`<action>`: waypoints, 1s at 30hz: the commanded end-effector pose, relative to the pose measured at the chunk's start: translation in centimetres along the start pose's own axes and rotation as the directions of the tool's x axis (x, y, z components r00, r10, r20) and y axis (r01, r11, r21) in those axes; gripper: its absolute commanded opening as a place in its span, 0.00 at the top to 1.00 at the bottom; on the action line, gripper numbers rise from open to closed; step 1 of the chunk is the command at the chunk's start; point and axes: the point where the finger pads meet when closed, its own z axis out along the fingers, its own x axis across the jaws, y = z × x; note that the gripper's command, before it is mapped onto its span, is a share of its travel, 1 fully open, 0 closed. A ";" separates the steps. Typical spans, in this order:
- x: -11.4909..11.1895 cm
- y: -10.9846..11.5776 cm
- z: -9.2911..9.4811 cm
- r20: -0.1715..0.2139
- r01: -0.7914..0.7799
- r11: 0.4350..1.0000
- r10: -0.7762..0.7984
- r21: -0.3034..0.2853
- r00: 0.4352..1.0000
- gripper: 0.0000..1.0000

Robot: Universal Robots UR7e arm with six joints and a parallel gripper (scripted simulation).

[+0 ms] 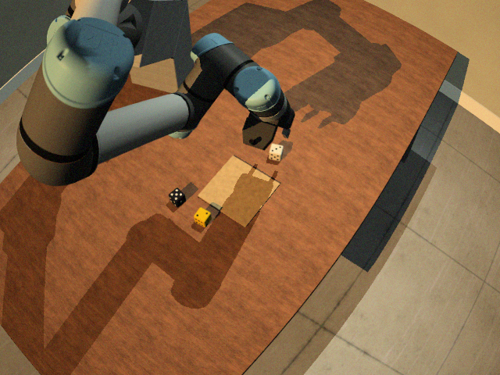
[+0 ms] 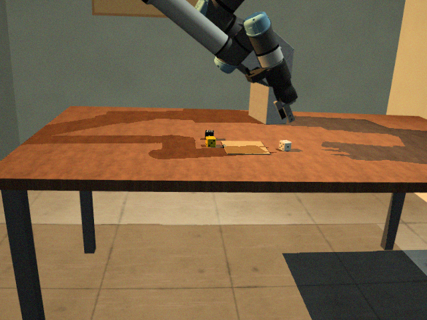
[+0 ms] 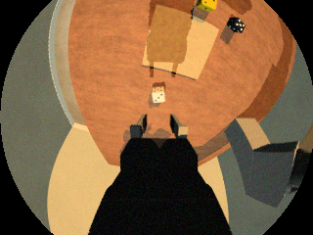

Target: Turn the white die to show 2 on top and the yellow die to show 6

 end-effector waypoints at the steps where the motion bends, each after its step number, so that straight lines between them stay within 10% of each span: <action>1: 0.0 0.8 -0.1 0.005 -0.002 0.989 0.002 0.149 1.000 0.13; 6: 0.0 1.7 -0.1 0.004 -0.003 0.946 0.002 0.324 1.000 0.13; 15: 0.0 2.5 -0.3 0.010 -0.006 0.884 0.001 0.468 1.000 0.13; 30: 0.1 2.8 -0.4 0.014 -0.008 0.865 0.001 0.502 1.000 0.00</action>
